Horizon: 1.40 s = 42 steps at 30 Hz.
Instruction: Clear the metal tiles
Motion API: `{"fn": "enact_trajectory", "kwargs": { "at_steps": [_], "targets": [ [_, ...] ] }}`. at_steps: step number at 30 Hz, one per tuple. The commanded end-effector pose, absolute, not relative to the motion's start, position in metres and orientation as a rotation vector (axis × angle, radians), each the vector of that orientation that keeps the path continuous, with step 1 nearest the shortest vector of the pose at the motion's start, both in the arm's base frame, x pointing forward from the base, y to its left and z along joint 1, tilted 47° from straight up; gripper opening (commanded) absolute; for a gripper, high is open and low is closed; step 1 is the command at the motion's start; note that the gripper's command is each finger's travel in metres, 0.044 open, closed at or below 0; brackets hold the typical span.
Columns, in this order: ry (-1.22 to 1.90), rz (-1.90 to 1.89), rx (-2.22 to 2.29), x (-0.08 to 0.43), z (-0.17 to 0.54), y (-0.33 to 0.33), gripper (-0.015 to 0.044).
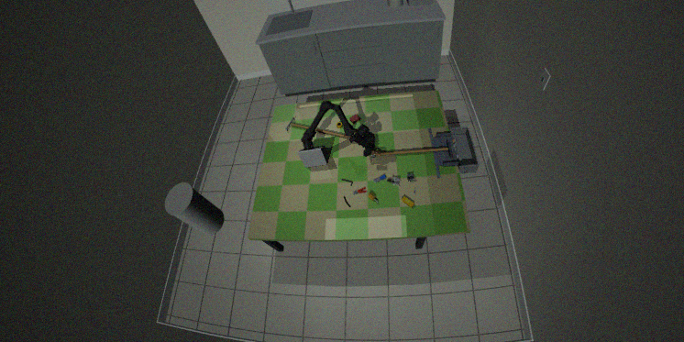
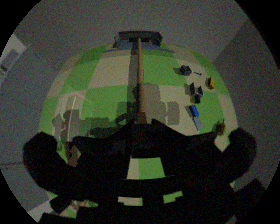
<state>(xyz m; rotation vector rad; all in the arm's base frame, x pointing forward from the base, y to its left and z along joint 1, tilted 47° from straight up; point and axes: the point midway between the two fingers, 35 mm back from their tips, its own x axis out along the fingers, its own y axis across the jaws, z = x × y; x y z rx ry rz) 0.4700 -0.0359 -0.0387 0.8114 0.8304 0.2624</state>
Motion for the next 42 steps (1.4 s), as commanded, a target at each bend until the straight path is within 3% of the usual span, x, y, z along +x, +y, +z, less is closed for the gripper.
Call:
{"fn": "enact_trajectory", "kwargs": {
  "at_steps": [1, 27, 42],
  "targets": [
    [0.826, 0.254, 0.812, 0.478, -0.039, -0.039, 0.0000],
    [0.824, 0.255, 0.811, 0.517, -0.038, -0.040, 0.0000],
    [0.829, 0.263, 0.811, 0.512, -0.038, -0.037, 0.0000]
  ]
}}
